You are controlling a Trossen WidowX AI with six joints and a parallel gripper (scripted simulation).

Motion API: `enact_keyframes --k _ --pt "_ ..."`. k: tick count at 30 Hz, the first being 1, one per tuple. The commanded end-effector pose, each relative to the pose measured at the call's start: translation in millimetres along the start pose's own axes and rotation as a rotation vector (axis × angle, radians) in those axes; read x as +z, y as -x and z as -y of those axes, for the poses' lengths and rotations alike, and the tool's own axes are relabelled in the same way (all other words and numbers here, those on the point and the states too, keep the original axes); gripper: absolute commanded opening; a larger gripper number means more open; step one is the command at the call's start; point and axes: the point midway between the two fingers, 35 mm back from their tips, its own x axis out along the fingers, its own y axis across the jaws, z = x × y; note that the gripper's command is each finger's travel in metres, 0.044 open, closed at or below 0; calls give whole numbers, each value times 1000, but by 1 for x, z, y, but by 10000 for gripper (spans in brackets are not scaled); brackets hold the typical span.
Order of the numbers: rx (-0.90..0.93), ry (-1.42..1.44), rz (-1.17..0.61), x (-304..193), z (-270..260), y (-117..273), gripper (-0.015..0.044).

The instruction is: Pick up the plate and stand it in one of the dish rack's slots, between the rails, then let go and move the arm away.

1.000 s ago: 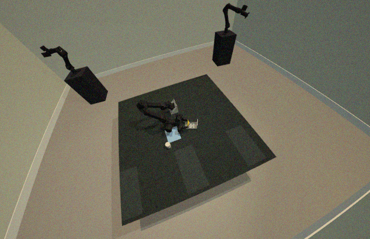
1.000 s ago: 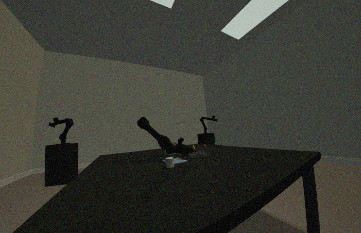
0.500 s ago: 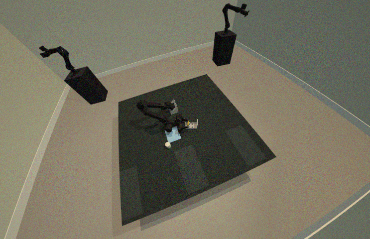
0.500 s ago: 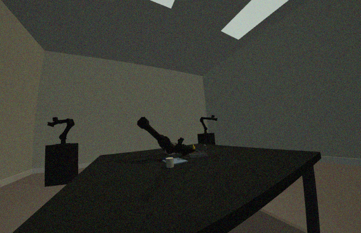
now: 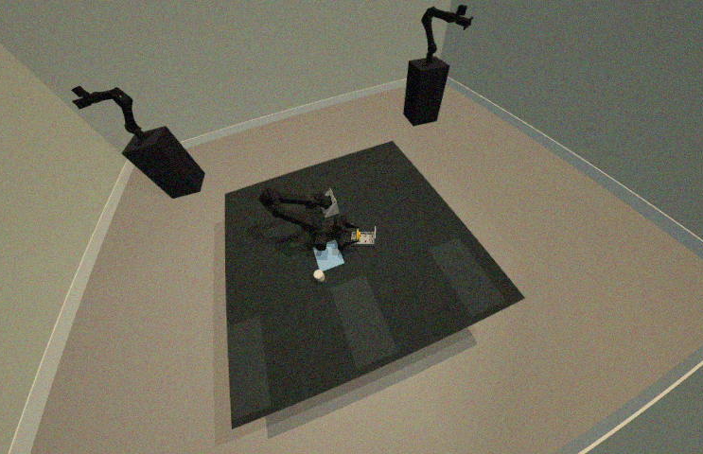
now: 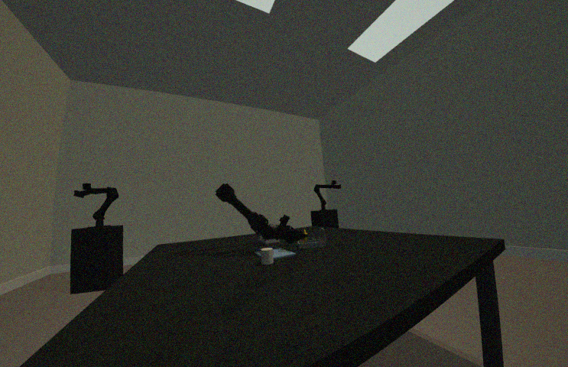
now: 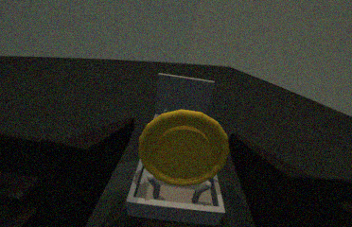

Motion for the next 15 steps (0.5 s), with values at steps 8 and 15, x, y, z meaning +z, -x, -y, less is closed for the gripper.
enact_keyframes --k 8,15 --pt "-10 20 30 111 4 10 400" --pt "5 -40 -14 111 3 8 400"
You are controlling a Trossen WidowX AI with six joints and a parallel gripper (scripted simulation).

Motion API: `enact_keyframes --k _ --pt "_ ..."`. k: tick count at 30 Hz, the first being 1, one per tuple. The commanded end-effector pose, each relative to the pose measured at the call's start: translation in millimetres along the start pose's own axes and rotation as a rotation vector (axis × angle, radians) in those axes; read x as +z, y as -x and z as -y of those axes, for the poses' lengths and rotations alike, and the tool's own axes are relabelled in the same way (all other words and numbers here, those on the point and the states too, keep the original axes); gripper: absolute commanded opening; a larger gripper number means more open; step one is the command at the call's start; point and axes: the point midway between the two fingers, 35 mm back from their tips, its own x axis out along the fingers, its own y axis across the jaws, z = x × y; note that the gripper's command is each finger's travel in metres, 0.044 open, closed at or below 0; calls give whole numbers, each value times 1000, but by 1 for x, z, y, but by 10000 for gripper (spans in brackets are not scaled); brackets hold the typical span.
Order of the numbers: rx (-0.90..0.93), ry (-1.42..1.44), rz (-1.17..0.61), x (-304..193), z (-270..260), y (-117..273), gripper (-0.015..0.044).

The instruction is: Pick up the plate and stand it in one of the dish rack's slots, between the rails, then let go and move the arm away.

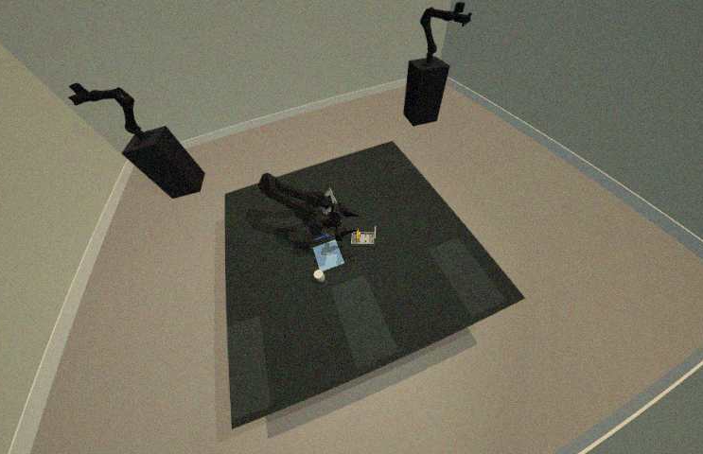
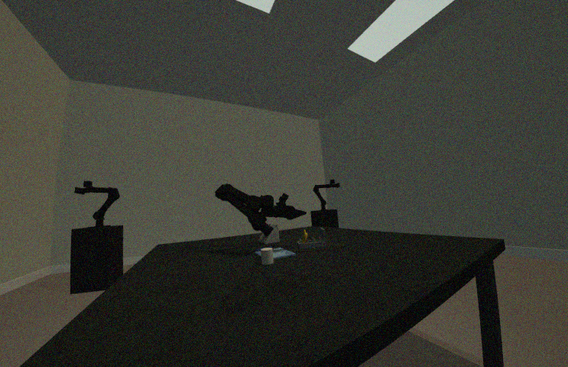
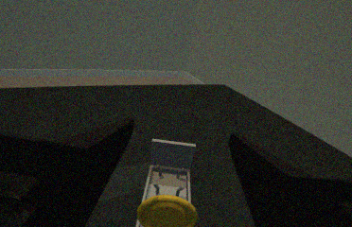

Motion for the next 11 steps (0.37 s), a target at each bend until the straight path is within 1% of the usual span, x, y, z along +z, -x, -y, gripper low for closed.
enact_keyframes --k 1,11 --pt "8 -58 -43 4 1 -1 400" --pt "26 -305 -270 6 -5 -1 400"
